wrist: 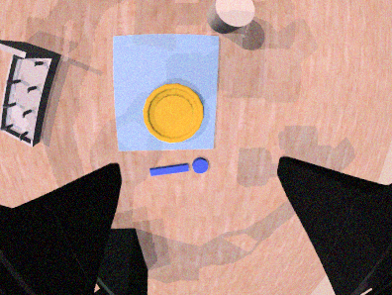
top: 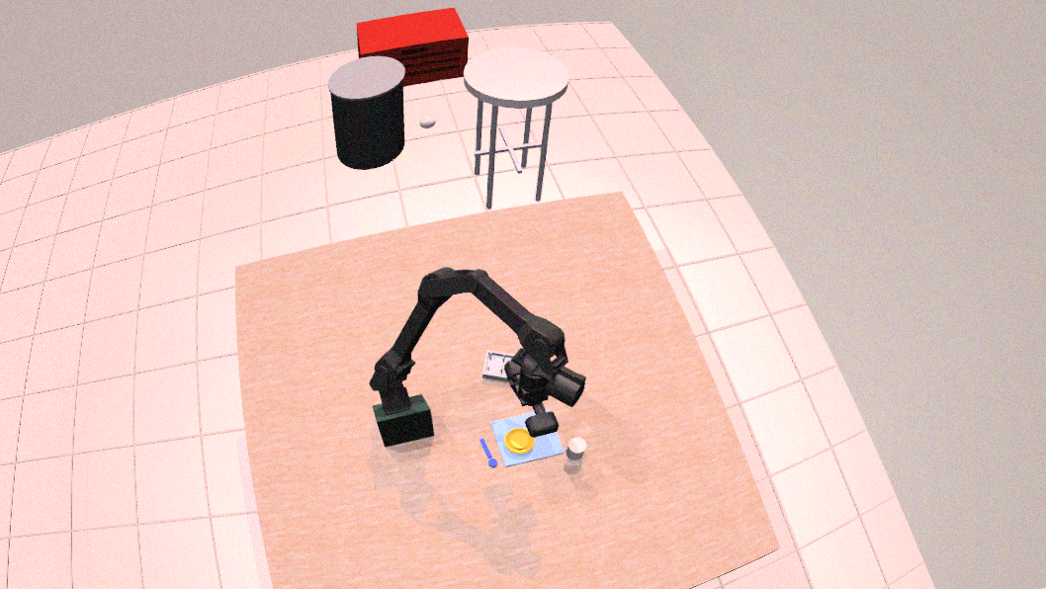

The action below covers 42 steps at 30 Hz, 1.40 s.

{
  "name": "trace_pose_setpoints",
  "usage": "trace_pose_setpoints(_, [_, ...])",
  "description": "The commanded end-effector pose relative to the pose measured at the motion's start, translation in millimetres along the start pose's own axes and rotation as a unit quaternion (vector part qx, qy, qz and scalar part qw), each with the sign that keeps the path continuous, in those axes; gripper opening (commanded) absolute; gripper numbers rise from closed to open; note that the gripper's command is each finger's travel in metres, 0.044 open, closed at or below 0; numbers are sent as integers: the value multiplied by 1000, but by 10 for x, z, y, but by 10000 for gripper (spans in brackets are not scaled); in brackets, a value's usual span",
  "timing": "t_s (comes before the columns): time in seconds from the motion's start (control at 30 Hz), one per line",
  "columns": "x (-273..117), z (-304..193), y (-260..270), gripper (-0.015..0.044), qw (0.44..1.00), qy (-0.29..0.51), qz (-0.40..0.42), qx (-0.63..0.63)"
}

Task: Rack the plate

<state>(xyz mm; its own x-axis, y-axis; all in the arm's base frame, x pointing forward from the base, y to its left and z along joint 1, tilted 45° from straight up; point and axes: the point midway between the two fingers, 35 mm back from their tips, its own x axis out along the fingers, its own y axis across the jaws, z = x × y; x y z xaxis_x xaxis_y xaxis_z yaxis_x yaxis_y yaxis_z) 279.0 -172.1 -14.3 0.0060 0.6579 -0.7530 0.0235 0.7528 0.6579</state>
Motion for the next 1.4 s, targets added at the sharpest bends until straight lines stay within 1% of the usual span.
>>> trace_pose_setpoints(0.0, [-38, -45, -35, 400, 1000, -5, 23, 6])
trace_pose_setpoints(0.1, [54, -30, -36, 400, 1000, -5, 23, 6])
trace_pose_setpoints(0.3, [904, -16, 46, 400, 1000, -6, 24, 5])
trace_pose_setpoints(0.37, [1076, -43, 82, 400, 1000, -6, 25, 5])
trace_pose_setpoints(0.63, [1107, -50, 96, 400, 1000, -6, 25, 5])
trace_pose_setpoints(1.37, [1462, -39, 124, 400, 1000, -6, 25, 6])
